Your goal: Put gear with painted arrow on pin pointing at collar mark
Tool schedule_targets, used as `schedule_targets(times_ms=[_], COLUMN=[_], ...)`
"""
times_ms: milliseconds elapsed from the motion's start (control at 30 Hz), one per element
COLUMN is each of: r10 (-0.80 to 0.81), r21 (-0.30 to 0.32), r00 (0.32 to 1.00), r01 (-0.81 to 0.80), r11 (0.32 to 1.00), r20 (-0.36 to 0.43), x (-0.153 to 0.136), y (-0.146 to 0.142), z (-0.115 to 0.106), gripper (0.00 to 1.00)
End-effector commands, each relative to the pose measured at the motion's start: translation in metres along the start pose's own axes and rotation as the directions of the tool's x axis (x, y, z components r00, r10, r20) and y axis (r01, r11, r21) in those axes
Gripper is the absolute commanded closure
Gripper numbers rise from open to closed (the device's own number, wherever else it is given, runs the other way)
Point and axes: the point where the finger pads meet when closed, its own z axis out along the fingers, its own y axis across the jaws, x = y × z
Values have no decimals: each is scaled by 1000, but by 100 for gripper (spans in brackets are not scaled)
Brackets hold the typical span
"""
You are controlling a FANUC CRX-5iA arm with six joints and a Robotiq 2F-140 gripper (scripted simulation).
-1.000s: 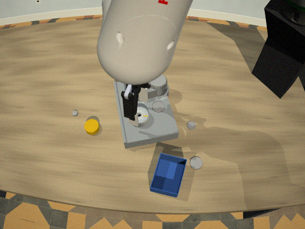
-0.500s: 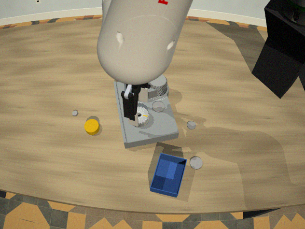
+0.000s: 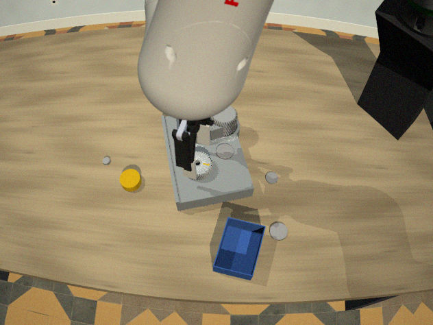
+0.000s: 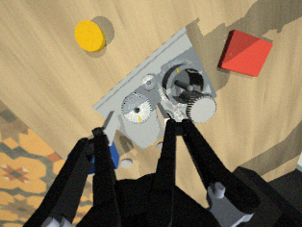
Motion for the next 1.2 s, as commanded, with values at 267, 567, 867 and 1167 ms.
schedule_targets(times_ms=[267, 567, 867, 1167], r10=[0, 0, 0, 0], r21=[0, 0, 0, 0], r00=[1000, 1000, 1000, 1000], r01=[0, 0, 0, 0], r11=[1000, 1000, 1000, 1000], r20=[0, 0, 0, 0], x=[0, 0, 0, 0], y=[0, 0, 0, 0], z=[0, 2, 6, 14], gripper=[47, 47, 47, 47])
